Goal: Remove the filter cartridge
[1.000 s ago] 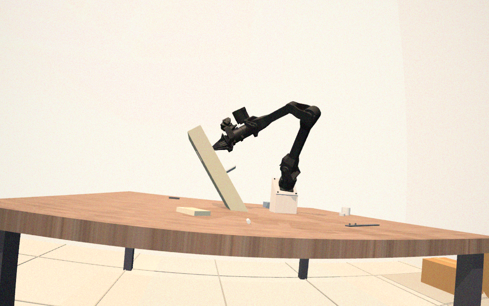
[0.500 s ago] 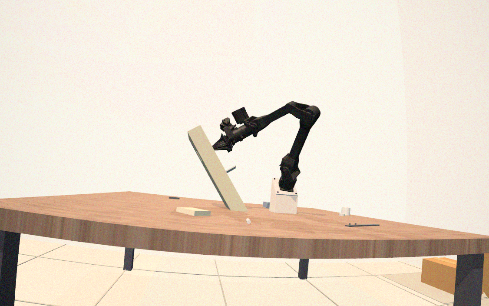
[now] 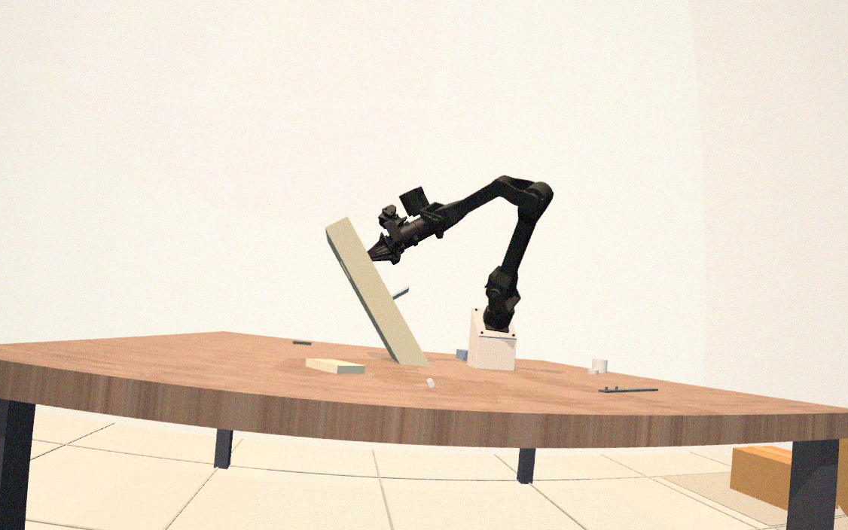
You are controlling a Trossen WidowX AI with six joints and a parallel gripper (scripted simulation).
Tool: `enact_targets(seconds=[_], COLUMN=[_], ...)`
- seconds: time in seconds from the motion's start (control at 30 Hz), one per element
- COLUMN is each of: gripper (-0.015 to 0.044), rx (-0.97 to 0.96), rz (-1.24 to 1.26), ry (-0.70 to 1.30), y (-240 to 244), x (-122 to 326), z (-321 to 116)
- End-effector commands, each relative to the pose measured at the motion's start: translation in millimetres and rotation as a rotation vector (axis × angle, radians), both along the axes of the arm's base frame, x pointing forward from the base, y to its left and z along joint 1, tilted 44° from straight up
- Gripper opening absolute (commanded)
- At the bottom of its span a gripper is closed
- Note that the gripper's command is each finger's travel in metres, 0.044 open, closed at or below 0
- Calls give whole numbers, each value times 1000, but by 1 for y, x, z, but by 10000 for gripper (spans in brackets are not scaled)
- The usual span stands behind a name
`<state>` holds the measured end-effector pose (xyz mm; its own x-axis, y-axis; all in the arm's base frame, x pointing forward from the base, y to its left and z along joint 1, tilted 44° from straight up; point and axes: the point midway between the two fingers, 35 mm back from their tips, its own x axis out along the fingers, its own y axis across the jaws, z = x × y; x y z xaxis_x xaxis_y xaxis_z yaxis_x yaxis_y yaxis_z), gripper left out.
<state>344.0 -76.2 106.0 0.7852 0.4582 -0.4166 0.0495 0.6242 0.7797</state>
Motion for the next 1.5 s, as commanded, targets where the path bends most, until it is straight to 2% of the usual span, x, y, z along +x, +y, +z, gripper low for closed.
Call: enact_targets(seconds=[0.0, 0.63, 0.93, 0.97, 1.07, 1.47], gripper=[90, 90, 30, 4, 0, 0], rx=[4, 4, 7, 7, 10, 294], rz=[-4, -4, -2, -2, -4, -158], ry=[5, 5, -1, -1, 1, 173], y=[1, 3, 1, 1, 2, 4], x=[2, 6, 3, 3, 4, 7], z=[-2, -4, -2, -2, -2, -4])
